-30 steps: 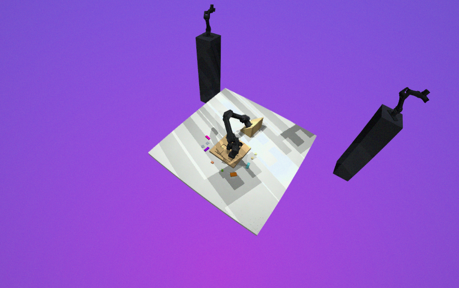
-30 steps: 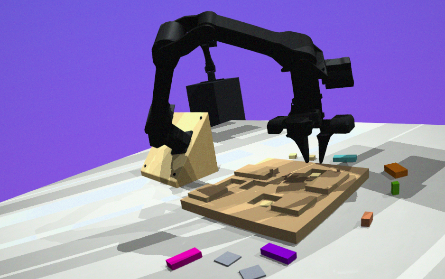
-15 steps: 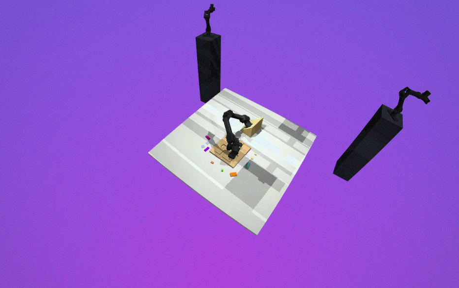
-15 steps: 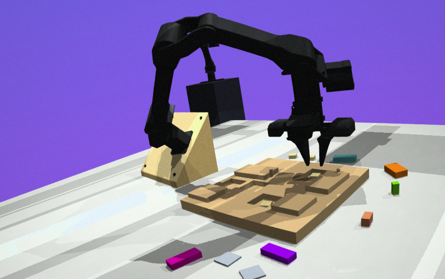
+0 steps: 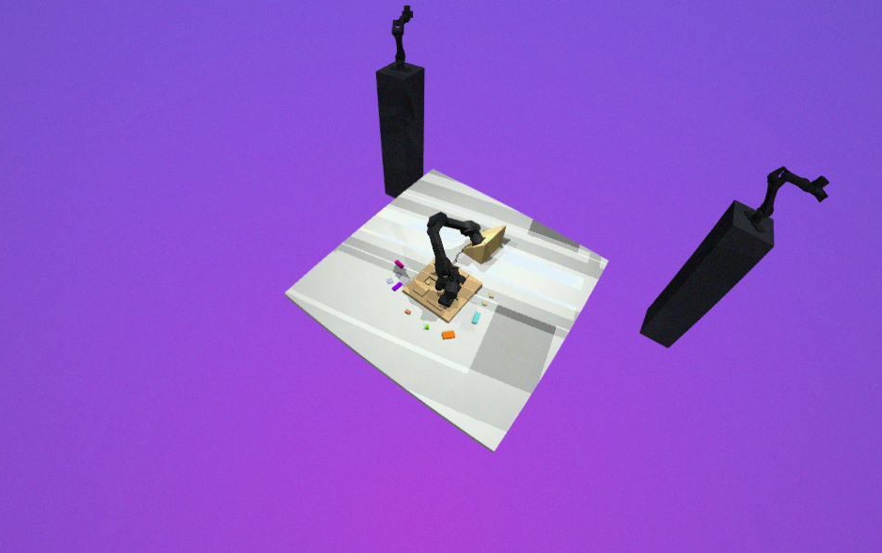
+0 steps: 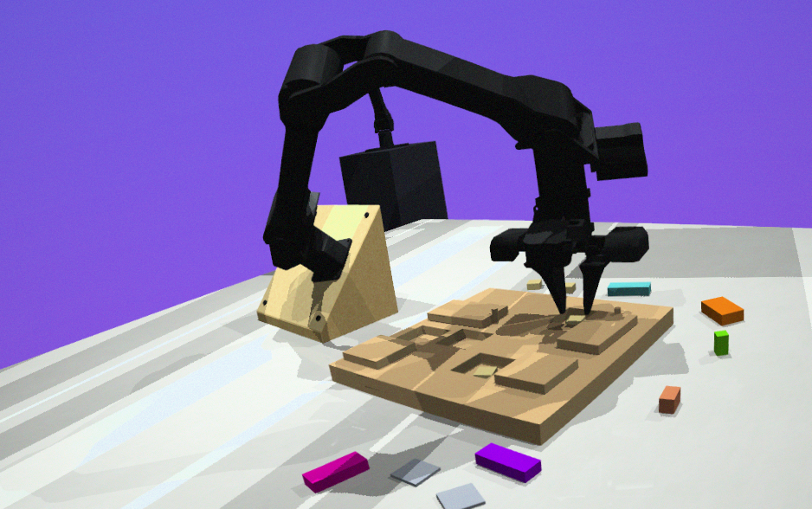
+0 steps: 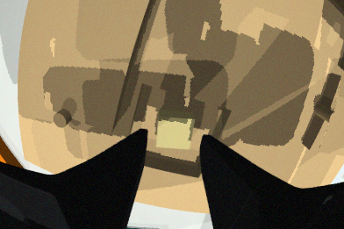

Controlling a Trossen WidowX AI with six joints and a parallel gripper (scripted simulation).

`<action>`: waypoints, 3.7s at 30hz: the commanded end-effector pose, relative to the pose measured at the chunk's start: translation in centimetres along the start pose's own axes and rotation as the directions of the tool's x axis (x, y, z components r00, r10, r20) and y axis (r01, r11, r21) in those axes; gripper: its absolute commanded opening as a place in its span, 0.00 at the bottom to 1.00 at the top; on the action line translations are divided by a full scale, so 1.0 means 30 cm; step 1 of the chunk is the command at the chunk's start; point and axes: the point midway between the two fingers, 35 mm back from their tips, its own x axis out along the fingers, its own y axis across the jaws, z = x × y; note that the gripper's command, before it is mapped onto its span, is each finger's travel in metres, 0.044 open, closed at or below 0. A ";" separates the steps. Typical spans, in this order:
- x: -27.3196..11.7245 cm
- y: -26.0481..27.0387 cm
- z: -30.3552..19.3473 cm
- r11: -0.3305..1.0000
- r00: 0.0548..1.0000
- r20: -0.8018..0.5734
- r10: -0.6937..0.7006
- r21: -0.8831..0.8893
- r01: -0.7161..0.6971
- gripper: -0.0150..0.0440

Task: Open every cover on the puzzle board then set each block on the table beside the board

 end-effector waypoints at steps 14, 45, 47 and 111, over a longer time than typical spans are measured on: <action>0.039 0.000 0.000 1.000 1.000 0.004 0.002 -0.006 -0.001 0.50; -0.028 0.003 0.000 1.000 1.000 0.000 0.001 -0.003 -0.001 0.39; -0.037 0.003 0.000 1.000 1.000 0.000 0.001 -0.003 -0.001 0.39; -0.301 -0.050 0.322 1.000 1.000 -0.025 0.009 -0.014 -0.009 0.39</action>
